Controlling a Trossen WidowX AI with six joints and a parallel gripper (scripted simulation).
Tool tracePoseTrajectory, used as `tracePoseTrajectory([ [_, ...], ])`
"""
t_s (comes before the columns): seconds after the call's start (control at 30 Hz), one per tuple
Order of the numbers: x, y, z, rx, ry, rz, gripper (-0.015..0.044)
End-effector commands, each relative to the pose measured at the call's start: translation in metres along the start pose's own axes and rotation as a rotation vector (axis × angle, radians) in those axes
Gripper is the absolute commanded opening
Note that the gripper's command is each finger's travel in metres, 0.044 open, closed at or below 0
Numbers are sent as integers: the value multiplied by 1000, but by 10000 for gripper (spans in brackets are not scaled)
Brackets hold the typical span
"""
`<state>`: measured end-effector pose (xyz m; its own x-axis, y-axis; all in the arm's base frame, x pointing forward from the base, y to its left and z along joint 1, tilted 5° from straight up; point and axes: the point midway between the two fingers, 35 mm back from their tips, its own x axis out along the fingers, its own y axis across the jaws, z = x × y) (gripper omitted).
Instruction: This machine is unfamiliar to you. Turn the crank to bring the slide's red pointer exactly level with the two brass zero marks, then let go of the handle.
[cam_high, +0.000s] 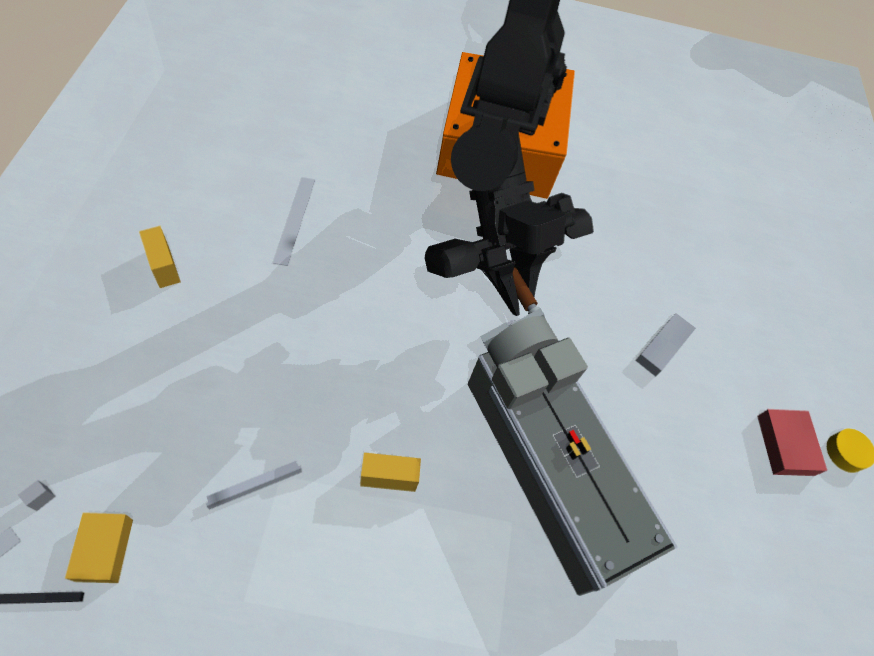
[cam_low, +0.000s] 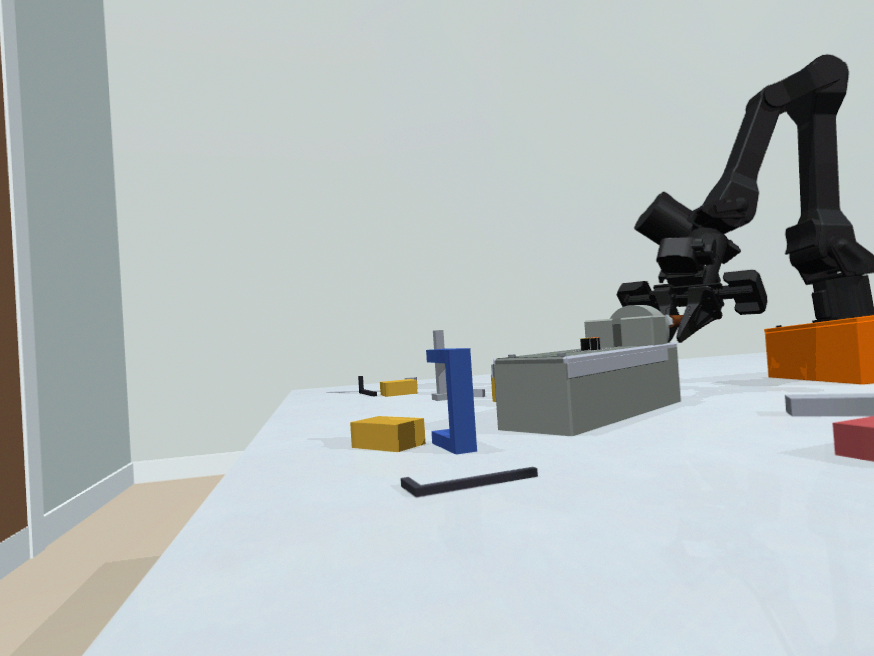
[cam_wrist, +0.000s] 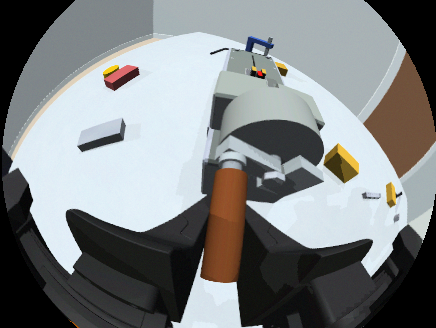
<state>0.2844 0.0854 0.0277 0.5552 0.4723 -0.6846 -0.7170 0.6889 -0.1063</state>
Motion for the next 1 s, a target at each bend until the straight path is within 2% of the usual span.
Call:
tracePoseTrajectory([
  [0.0,6,4,-6,6,13,10,0],
  [0.97,13,2,-13,9,11,11,0],
])
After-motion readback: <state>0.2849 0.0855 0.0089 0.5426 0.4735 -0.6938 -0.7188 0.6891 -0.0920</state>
